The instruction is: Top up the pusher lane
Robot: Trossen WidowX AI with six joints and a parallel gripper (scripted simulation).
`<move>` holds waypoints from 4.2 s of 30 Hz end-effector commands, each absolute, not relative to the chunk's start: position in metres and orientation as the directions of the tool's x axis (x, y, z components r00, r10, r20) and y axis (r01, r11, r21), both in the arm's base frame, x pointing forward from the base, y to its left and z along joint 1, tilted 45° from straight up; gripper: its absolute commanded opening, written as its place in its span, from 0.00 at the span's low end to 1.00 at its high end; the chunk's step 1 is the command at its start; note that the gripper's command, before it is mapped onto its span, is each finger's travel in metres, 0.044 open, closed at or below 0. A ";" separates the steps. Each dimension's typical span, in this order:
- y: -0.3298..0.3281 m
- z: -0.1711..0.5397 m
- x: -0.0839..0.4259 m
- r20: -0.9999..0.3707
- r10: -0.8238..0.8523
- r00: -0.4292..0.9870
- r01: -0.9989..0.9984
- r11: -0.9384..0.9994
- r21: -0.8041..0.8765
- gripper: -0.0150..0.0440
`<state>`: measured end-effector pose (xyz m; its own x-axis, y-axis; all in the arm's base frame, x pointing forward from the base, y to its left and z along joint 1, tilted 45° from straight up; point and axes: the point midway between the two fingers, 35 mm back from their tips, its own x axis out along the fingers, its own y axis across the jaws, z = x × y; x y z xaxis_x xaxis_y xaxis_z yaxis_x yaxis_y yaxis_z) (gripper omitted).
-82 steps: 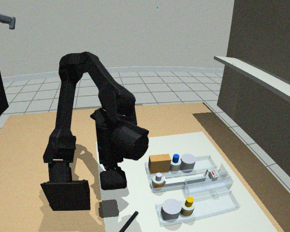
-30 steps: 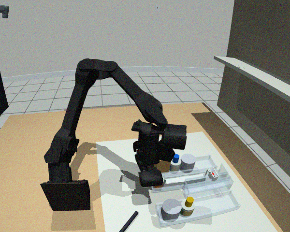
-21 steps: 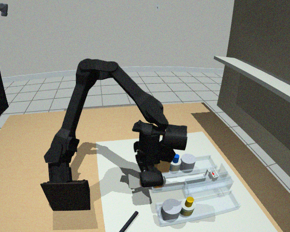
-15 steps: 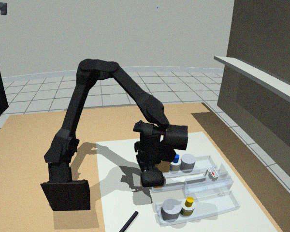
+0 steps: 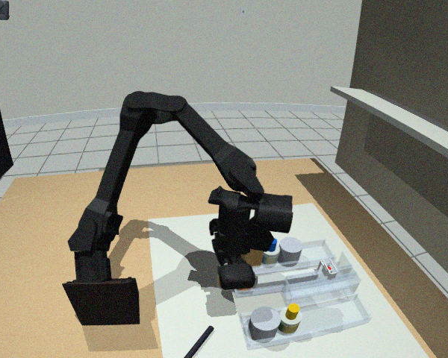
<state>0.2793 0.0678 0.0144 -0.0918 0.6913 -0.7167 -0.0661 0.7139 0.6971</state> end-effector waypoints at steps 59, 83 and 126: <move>0.071 0.017 0.311 -0.716 0.693 -0.077 -0.075 0.712 0.698 0.25; 0.071 0.020 0.321 -0.716 0.694 -0.077 -0.075 0.712 0.698 0.25; 0.072 0.020 0.327 -0.716 0.694 -0.077 -0.076 0.712 0.698 0.25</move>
<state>0.3212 0.0712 0.0180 -0.0956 0.6880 -0.7194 -0.0621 0.7172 0.6941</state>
